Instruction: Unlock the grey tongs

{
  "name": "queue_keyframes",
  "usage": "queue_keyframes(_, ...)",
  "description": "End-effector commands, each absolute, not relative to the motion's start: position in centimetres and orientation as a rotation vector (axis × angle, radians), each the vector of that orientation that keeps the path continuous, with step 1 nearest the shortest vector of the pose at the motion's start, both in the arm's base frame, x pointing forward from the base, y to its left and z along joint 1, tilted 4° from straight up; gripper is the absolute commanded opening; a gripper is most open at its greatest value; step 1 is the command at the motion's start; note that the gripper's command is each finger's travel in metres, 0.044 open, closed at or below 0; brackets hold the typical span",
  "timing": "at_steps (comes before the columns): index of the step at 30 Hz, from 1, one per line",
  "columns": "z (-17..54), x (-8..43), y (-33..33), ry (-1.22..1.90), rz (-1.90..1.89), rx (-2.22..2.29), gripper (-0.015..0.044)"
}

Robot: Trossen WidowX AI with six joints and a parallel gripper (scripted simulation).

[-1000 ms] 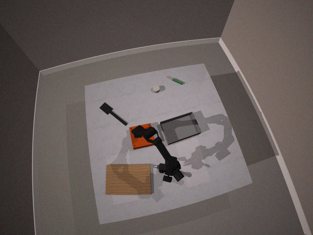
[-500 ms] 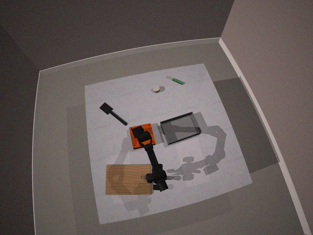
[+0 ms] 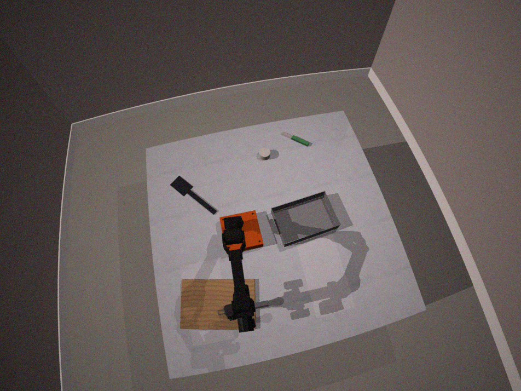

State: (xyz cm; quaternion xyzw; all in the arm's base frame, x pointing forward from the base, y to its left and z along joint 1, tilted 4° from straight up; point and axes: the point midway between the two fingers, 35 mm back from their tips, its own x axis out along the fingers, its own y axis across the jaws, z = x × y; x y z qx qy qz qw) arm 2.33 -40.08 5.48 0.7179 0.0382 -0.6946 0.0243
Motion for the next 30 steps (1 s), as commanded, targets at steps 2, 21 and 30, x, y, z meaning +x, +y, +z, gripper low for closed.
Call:
queue_keyframes(2, 5.5, -1.2, -40.4, 0.189, -2.113, 2.168, -0.0150)
queue_keyframes(21, 5.0, -13.6, -38.4, 0.469, -1.958, 2.008, -0.0150)
queue_keyframes(30, 5.0, -14.0, -38.3, 0.477, -1.953, 2.003, -0.0150)
